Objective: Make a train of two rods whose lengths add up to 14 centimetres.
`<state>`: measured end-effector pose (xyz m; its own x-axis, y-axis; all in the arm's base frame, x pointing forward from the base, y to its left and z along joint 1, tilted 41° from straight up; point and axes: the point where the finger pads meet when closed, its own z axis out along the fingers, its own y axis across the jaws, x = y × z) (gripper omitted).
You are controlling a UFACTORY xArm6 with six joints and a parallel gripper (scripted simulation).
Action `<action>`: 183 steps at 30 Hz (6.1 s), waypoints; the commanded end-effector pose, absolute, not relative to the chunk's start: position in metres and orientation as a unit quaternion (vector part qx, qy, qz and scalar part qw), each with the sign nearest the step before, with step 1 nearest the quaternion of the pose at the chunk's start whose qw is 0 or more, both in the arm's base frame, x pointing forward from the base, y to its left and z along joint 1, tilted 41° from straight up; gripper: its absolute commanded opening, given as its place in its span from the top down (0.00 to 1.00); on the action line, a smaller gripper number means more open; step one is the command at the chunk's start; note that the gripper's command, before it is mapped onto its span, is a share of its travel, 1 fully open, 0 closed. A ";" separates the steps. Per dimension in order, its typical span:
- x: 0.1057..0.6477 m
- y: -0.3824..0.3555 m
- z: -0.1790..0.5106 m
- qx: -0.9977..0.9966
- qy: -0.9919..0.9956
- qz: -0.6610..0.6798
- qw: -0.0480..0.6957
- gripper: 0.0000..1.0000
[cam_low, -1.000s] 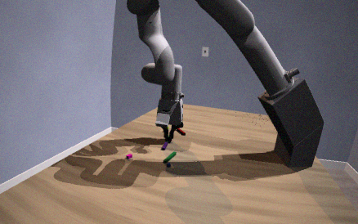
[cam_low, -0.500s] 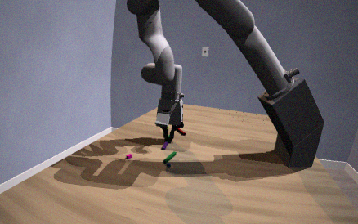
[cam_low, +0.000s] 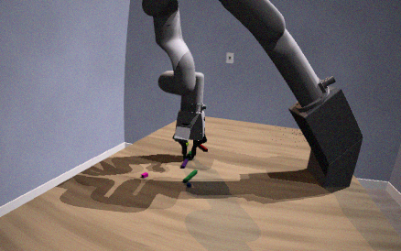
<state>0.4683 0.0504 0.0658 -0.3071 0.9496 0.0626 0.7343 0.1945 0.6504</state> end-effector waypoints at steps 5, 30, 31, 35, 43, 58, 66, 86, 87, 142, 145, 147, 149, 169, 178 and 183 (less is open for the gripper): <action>0.465 0.049 0.070 0.560 0.751 0.298 0.181 0.76; 0.414 0.028 0.134 0.560 0.751 0.298 0.181 0.76; 0.414 0.028 0.134 0.560 0.751 0.298 0.181 0.76; 0.414 0.028 0.135 0.560 0.751 0.298 0.181 0.00; 0.414 0.028 0.135 0.560 0.751 0.298 0.181 0.00; 0.414 0.028 0.135 0.560 0.751 0.298 0.181 0.00; 0.409 0.026 0.141 0.560 0.751 0.298 0.181 0.00; 0.374 0.012 0.185 0.560 0.751 0.298 0.181 0.00; 0.371 0.011 0.188 0.560 0.751 0.299 0.181 0.00; 0.361 0.007 0.200 0.560 0.751 0.298 0.181 0.00; 0.361 0.007 0.200 0.560 0.751 0.298 0.181 0.00; 0.361 0.007 0.200 0.560 0.751 0.298 0.181 0.00; 0.361 0.007 0.200 0.560 0.751 0.298 0.181 0.00; 0.361 0.007 0.200 0.560 0.751 0.298 0.181 0.00; 0.361 0.007 0.200 0.560 0.751 0.298 0.181 0.00; 0.361 0.007 0.200 0.560 0.751 0.298 0.181 0.00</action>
<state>0.3606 0.0069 0.1994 -0.3070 0.9496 0.0631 0.7350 0.1944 0.6496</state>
